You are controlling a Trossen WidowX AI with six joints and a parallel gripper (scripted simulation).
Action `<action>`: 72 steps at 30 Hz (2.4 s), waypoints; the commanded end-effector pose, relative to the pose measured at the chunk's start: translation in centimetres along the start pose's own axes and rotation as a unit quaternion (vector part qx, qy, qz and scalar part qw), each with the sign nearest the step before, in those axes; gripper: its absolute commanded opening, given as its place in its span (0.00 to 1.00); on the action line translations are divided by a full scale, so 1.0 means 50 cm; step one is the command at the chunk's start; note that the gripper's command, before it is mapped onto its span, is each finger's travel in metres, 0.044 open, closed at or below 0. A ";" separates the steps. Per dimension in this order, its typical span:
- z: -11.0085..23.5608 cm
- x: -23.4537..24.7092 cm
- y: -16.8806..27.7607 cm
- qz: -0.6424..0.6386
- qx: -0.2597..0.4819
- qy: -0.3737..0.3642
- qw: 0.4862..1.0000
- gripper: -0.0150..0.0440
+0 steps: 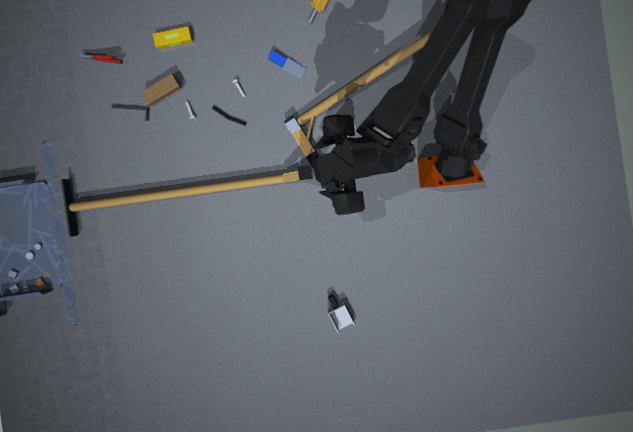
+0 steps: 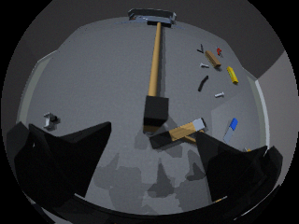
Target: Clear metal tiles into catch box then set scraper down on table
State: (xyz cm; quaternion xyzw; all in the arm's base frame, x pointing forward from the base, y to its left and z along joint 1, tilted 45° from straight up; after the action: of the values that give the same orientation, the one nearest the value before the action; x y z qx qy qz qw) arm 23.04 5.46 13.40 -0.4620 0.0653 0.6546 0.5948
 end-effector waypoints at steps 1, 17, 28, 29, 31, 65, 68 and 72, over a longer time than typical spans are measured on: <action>-0.006 0.001 0.003 0.002 -0.001 -0.002 1.000 1.00; -0.056 0.005 -0.002 0.001 0.002 -0.004 1.000 1.00; -0.092 0.006 -0.003 0.000 0.002 -0.004 1.000 1.00; -0.095 0.006 -0.003 0.000 0.002 -0.004 1.000 1.00; -0.102 0.005 -0.003 0.000 0.002 -0.004 1.000 1.00; -0.152 0.000 0.000 -0.002 -0.002 0.001 1.000 0.40; -0.152 0.000 0.000 -0.002 -0.002 0.001 1.000 0.37; -0.152 0.000 0.000 -0.002 -0.002 0.001 1.000 0.25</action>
State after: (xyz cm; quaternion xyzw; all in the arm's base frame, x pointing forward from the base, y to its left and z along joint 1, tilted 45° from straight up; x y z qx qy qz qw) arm 27.04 0.60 9.09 -0.4641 0.0642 0.6543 0.5936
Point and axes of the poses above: the point midway between the two fingers, 35 mm back from their tips, its own z axis back along the fingers, its own x axis across the jaws, y = z × x, the point moved 10 cm from there along z, back along the fingers, and after that the axes turned 3 degrees about -z, right-handed, at the moved point
